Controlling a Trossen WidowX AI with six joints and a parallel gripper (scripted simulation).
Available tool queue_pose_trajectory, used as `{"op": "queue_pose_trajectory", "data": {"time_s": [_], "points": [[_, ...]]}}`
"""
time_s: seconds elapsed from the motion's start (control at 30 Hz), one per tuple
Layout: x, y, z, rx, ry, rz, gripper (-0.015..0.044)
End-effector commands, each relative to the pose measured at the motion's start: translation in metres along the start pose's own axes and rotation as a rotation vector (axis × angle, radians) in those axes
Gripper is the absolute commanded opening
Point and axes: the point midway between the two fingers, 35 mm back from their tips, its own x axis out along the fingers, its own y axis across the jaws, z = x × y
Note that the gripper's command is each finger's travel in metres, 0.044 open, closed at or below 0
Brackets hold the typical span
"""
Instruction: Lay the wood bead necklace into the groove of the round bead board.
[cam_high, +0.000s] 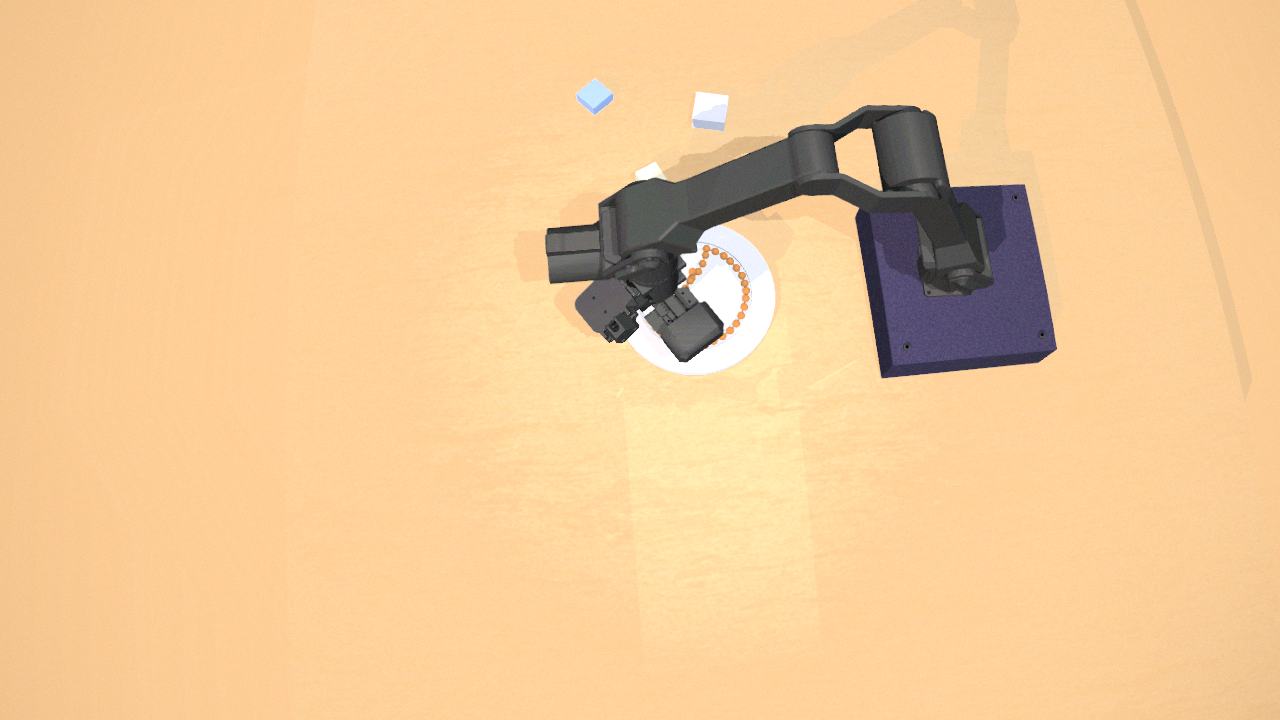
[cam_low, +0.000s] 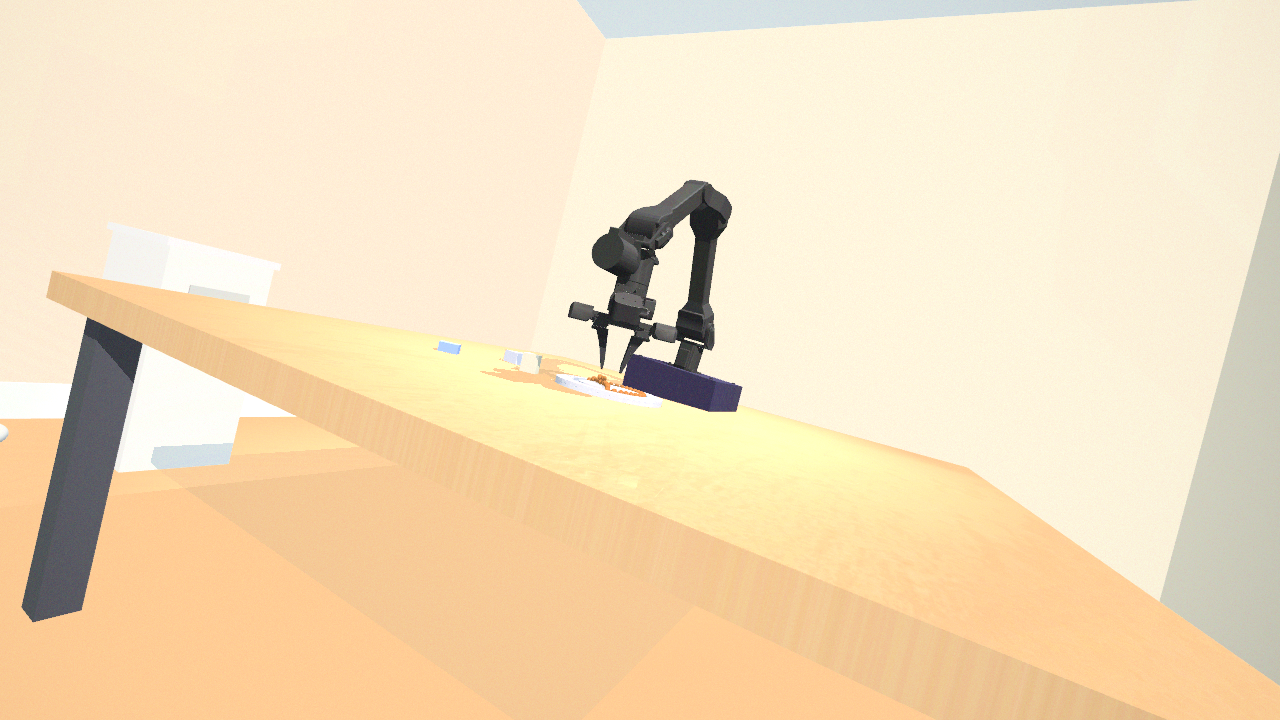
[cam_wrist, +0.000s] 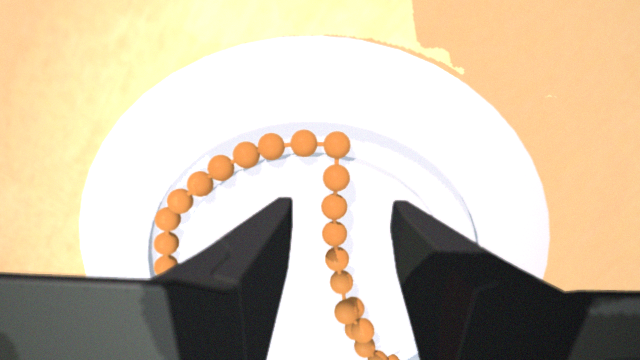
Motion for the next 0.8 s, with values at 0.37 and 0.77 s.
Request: {"op": "queue_pose_trajectory", "data": {"time_s": [0.37, 0.77], "points": [[0.014, 0.0, 0.0, 0.003, -0.002, 0.0, 0.012], [0.031, 0.001, -0.001, 0.008, 0.001, 0.003, 0.012]]}}
